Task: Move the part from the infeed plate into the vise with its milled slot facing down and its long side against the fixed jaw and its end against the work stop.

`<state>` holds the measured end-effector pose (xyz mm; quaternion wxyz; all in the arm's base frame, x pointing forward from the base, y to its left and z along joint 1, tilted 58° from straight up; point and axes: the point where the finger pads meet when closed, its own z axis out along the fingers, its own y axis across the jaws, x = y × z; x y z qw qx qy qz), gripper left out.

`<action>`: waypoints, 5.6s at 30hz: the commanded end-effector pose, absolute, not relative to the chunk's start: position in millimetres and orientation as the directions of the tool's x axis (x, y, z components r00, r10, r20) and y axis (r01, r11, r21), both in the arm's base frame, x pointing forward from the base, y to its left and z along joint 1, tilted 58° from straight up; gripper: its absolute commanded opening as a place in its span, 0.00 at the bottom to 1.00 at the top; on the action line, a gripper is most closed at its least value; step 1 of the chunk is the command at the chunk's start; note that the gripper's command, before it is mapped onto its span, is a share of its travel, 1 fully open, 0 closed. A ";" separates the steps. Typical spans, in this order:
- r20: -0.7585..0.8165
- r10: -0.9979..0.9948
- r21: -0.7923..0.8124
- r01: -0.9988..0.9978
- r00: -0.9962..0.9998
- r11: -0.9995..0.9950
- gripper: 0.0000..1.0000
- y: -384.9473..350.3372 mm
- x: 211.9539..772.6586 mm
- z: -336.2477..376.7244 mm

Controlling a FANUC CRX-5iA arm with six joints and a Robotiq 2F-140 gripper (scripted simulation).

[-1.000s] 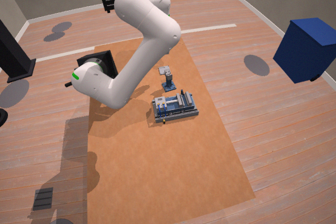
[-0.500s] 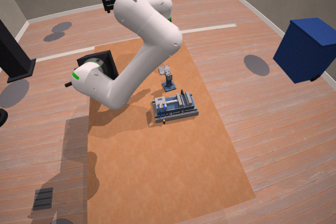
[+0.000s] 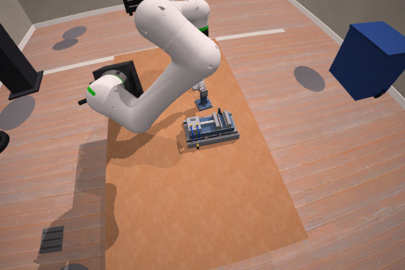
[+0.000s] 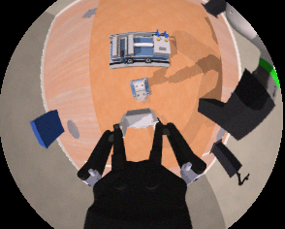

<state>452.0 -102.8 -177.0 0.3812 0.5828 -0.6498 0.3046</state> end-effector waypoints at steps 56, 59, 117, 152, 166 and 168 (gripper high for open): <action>0.847 -0.531 0.094 -0.990 0.023 0.106 0.00 -132.8 438.0 -132.3; 0.847 -0.531 0.094 -0.990 0.023 0.106 0.00 -132.8 438.0 -132.3; 0.920 -0.389 0.094 -0.990 0.045 0.106 0.00 -130.8 438.1 -136.0; 0.995 -0.047 0.094 -0.990 0.089 0.106 0.00 -128.8 437.5 -144.8; 0.992 0.076 0.094 -0.990 0.102 0.106 0.00 -128.8 437.2 -148.0; 0.990 0.093 0.094 -0.990 0.104 0.106 0.00 -128.9 437.2 -148.4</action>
